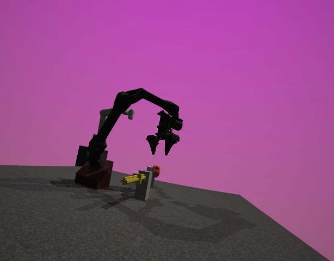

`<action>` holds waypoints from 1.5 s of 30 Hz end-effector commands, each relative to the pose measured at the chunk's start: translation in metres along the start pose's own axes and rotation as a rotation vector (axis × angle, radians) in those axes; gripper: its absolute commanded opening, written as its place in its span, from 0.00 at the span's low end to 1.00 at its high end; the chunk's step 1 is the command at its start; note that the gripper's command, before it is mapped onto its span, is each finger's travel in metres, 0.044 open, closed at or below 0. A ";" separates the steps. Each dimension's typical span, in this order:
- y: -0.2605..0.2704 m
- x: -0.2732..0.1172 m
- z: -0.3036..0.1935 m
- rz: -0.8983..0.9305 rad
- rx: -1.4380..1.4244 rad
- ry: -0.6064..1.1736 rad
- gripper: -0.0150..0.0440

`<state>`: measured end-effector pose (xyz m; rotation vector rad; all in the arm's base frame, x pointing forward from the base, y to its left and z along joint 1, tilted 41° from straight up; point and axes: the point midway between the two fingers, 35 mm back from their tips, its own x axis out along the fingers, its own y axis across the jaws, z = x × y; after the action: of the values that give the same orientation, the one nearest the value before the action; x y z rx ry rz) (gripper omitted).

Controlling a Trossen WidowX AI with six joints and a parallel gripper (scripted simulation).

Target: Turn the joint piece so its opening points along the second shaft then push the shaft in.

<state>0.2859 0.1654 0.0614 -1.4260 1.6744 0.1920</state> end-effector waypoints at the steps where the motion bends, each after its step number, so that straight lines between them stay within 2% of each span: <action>1: 0.001 0.002 0.000 -0.014 -0.116 0.012 1.00; 25: 0.003 0.009 0.002 -0.053 -0.870 0.090 1.00; 33: 0.003 0.012 0.003 -0.053 -0.891 0.093 1.00; 45: 0.006 0.064 0.008 -0.052 -0.890 0.097 1.00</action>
<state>0.2903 0.1350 0.0181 -2.1244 1.6952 0.9380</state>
